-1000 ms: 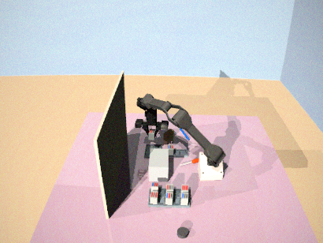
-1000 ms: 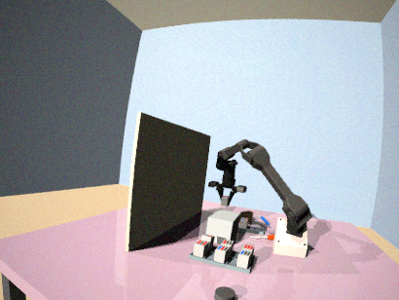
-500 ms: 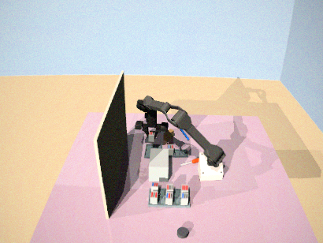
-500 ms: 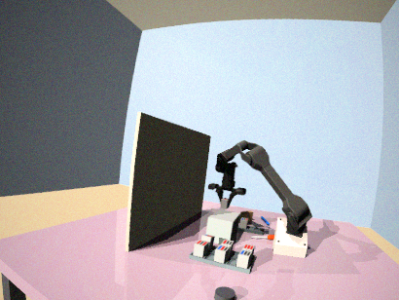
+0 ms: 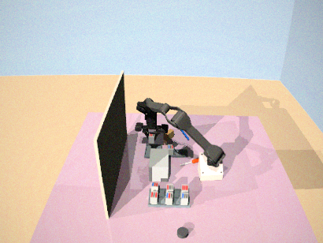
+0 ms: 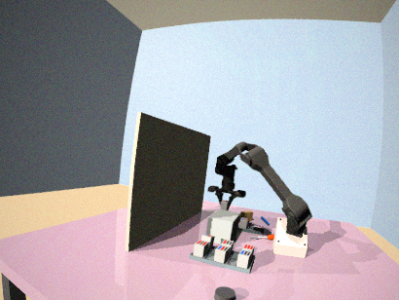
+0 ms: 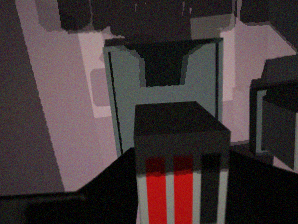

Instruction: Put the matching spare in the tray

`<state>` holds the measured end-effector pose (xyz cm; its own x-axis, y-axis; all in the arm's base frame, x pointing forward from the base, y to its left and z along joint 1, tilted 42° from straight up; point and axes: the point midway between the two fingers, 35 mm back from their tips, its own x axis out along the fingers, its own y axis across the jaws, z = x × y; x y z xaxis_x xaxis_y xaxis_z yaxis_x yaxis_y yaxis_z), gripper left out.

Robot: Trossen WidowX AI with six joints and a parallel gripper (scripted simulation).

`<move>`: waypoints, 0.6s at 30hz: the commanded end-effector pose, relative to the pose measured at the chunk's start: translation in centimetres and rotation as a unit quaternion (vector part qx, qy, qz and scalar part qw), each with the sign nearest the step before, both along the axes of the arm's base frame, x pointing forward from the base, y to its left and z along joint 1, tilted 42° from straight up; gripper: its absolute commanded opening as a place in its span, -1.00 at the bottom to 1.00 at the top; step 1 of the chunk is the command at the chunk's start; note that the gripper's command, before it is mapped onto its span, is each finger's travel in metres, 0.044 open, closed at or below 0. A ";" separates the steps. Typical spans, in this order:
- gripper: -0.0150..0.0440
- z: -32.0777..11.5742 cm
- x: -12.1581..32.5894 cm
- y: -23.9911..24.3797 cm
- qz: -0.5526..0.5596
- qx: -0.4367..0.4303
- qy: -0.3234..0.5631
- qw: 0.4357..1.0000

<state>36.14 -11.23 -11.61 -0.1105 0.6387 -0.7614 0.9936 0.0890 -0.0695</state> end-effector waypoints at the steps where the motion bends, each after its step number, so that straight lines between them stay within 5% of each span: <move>1: -0.49 -0.3 -0.2 0.4 -0.002 0.003 0.002 1.000; 18: -0.49 -1.3 -0.4 1.3 -0.002 0.004 0.002 1.000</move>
